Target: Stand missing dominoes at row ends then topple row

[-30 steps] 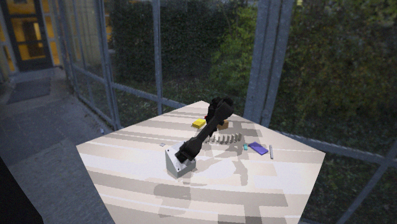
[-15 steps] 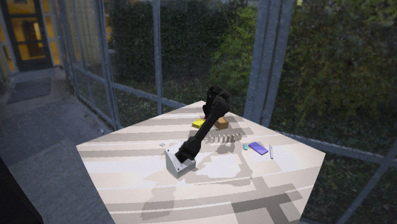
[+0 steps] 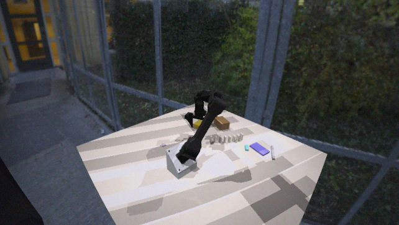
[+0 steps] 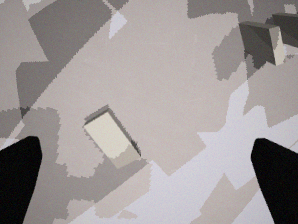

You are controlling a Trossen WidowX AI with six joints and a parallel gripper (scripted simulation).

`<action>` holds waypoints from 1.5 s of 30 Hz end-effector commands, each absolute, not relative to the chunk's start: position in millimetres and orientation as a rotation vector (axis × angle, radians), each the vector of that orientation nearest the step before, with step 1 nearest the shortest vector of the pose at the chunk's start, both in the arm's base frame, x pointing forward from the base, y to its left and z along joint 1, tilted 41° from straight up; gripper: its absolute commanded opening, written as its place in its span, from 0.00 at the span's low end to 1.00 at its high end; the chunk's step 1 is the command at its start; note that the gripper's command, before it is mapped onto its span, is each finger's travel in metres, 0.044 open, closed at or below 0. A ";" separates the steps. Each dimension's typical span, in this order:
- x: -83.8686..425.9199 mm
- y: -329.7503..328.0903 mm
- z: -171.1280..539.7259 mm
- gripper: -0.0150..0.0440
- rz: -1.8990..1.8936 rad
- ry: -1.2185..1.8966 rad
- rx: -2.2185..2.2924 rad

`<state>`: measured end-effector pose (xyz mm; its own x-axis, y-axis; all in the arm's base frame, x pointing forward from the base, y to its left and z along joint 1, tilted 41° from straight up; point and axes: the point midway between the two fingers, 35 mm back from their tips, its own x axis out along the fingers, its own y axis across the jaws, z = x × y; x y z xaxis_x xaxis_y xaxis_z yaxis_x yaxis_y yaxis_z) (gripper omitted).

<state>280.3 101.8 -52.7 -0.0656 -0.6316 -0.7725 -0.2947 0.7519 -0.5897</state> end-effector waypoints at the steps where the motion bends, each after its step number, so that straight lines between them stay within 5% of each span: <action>1: 227.8 103.7 -89.7 1.00 0.168 1.791 -1.172; 42: 221.5 49.3 -148.7 1.00 0.164 1.792 -1.175; 45: 221.5 49.3 -148.7 0.87 0.164 1.792 -1.175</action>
<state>221.9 50.6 -147.9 -0.0860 -0.6363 -0.7667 -0.7635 0.5364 -0.3596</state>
